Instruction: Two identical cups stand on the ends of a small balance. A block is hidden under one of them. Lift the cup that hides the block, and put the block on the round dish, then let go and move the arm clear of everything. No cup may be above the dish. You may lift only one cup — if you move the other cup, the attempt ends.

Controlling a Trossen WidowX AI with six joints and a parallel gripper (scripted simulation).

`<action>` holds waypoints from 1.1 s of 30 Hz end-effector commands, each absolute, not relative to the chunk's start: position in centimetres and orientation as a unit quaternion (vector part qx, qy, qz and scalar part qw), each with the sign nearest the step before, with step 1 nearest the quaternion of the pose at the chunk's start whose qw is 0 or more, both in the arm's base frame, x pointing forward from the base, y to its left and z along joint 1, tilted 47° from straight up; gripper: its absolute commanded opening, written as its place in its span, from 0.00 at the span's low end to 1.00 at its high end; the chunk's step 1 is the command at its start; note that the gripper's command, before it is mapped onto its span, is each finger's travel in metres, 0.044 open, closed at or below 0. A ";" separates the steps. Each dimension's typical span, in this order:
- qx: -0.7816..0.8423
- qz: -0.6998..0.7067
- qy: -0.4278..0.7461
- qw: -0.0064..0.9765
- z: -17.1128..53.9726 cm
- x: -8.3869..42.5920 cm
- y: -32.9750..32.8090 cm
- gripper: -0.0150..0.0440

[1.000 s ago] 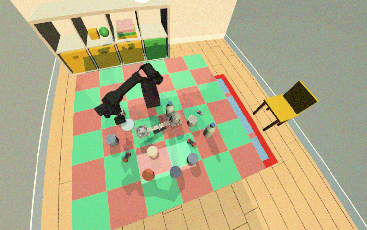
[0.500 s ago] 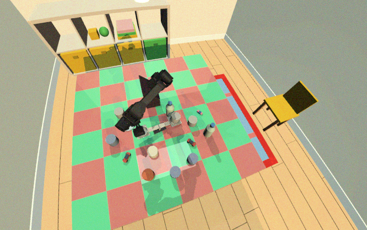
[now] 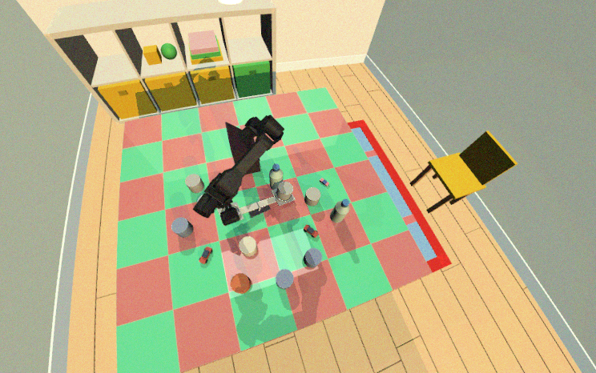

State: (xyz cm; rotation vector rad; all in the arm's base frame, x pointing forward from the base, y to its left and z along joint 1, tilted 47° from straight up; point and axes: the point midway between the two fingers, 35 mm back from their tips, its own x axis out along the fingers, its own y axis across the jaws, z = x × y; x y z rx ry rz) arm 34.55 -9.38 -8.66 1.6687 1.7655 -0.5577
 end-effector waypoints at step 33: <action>0.637 -0.212 0.671 0.315 -11.1 34.5 -6.7 0.43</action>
